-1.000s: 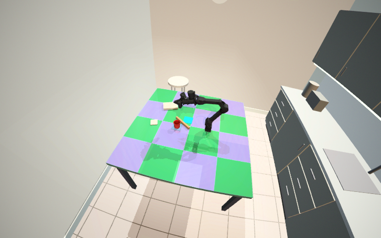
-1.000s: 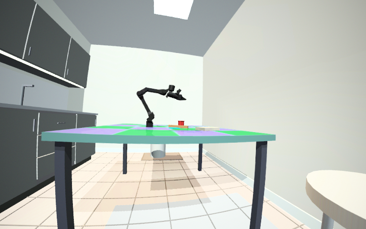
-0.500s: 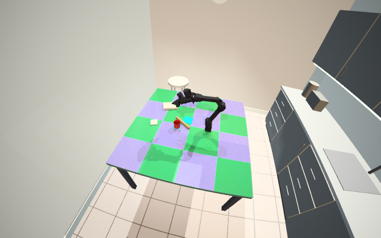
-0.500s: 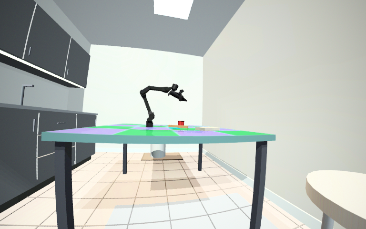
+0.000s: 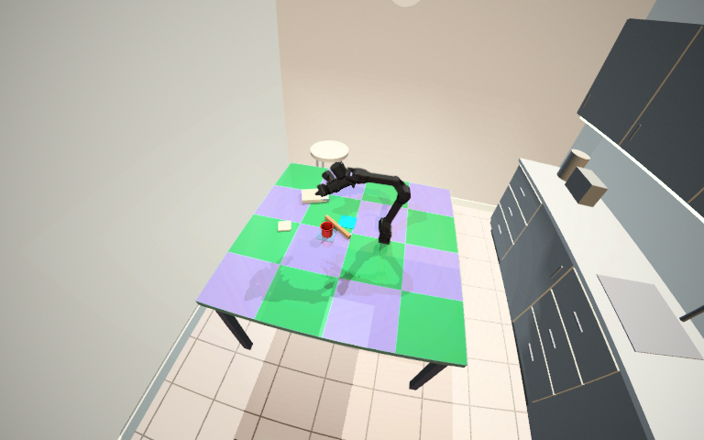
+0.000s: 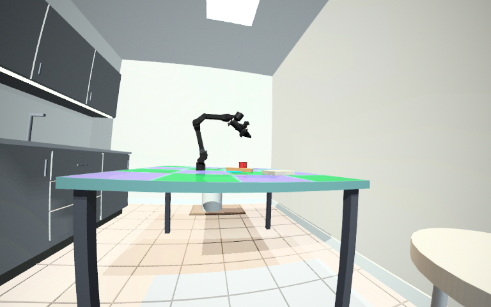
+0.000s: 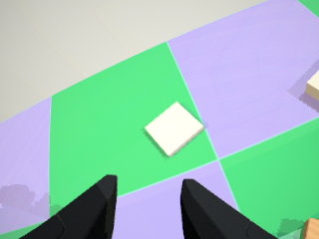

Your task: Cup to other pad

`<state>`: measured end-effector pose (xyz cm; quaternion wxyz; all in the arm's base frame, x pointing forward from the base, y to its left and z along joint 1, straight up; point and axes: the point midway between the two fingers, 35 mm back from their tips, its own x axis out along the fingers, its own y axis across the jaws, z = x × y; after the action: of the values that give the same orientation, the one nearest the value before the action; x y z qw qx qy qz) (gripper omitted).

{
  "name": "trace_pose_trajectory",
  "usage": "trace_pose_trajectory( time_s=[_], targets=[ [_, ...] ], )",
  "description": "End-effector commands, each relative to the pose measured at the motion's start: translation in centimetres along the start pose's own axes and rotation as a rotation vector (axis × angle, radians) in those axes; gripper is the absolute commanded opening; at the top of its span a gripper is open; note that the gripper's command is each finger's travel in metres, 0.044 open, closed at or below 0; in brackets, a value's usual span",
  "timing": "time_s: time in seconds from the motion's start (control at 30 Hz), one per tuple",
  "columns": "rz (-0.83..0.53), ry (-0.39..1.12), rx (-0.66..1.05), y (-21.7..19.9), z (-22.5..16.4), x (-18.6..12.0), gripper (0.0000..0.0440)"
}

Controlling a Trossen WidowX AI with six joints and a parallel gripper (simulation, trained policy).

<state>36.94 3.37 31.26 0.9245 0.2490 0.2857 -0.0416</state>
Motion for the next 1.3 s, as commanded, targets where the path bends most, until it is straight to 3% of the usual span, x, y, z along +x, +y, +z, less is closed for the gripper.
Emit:
trace_pose_trajectory(
  time_s=[0.0, 0.67, 1.27],
  targets=[
    [-0.017, 0.046, 0.045, 0.2, -0.3, 0.3, 0.0124],
    [-0.193, 0.277, 0.246, -0.4, -2.8, 2.0, 0.0115],
    [-0.407, 0.464, 0.311, -2.7, -6.1, 3.4, 0.0125]
  ],
)
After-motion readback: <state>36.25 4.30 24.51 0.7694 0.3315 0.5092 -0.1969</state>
